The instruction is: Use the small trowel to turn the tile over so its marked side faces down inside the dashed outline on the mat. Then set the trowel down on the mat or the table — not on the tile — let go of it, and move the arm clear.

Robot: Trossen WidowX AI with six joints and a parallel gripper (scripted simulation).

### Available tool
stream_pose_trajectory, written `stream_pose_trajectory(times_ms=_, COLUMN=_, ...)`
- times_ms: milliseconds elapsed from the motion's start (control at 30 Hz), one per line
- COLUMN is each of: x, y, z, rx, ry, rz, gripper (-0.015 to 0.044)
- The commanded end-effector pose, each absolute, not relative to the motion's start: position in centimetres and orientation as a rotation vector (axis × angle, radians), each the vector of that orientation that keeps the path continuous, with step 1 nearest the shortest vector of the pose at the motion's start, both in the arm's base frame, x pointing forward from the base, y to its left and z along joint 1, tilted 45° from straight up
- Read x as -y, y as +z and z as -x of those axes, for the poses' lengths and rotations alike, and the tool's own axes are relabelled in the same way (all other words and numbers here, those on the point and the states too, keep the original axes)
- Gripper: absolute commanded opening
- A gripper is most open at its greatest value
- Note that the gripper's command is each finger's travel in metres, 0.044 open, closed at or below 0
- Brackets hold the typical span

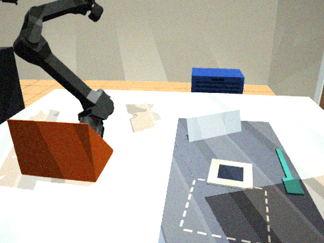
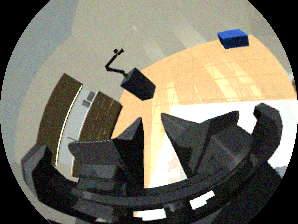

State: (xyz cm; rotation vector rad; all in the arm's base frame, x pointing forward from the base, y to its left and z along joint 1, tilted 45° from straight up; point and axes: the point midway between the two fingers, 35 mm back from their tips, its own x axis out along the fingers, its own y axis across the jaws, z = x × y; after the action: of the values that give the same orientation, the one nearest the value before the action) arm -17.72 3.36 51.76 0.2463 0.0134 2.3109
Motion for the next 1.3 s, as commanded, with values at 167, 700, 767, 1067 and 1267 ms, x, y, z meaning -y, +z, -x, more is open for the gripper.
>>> stream_pose_trajectory(times_ms=167, x=-10.5, y=53.2, z=9.9, rx=-0.106, ry=2.109, rz=-0.394, gripper=0.0100)
stream_pose_trajectory(times_ms=700, x=-17.8, y=50.9, z=-4.2, rx=-0.267, ry=1.668, rz=-0.561, gripper=0.0100)
stream_pose_trajectory(times_ms=767, x=-18.3, y=50.1, z=-6.1, rx=-0.290, ry=1.613, rz=-0.557, gripper=0.0100)
stream_pose_trajectory(times_ms=1067, x=-19.7, y=44.1, z=-15.5, rx=-0.442, ry=1.333, rz=-0.503, gripper=0.0100)
stream_pose_trajectory(times_ms=1267, x=-19.0, y=39.1, z=-20.4, rx=-0.568, ry=1.170, rz=-0.449, gripper=0.0100)
